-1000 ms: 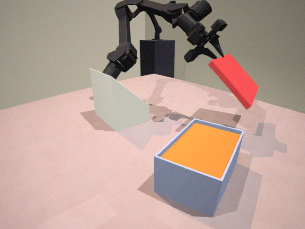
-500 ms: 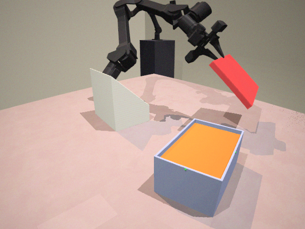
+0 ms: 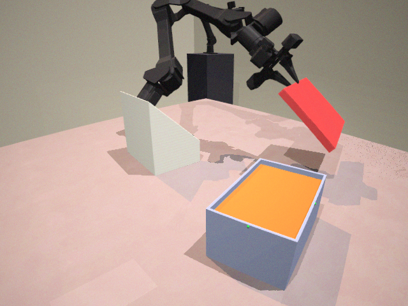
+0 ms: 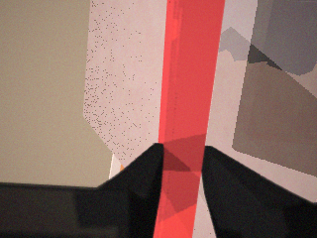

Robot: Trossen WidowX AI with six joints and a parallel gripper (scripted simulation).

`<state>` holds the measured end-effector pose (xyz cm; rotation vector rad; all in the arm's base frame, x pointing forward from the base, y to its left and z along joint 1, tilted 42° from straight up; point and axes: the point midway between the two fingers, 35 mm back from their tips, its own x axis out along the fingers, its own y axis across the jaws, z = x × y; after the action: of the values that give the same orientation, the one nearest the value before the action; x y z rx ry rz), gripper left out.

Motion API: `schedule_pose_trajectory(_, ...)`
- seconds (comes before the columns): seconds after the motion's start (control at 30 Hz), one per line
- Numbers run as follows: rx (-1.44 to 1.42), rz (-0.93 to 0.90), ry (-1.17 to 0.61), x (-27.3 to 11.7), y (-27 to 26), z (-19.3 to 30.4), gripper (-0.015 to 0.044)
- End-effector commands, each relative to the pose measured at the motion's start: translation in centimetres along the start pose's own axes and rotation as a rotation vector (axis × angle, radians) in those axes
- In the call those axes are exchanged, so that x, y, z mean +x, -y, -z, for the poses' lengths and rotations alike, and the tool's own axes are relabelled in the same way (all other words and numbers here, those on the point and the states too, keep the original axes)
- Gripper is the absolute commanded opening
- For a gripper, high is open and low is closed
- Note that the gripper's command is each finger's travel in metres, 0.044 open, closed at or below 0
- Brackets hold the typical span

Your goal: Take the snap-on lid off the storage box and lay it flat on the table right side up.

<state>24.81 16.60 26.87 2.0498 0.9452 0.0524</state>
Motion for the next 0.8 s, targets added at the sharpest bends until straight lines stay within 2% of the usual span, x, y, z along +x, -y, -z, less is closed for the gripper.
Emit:
schedule_pose_trajectory(0.0, 0.004, -0.009, 0.008, 0.2, 0.2, -0.2, 0.0000)
schedule_pose_trajectory(0.77, 0.005, -0.009, 0.007, 1.4, 1.5, -0.2, 0.0000)
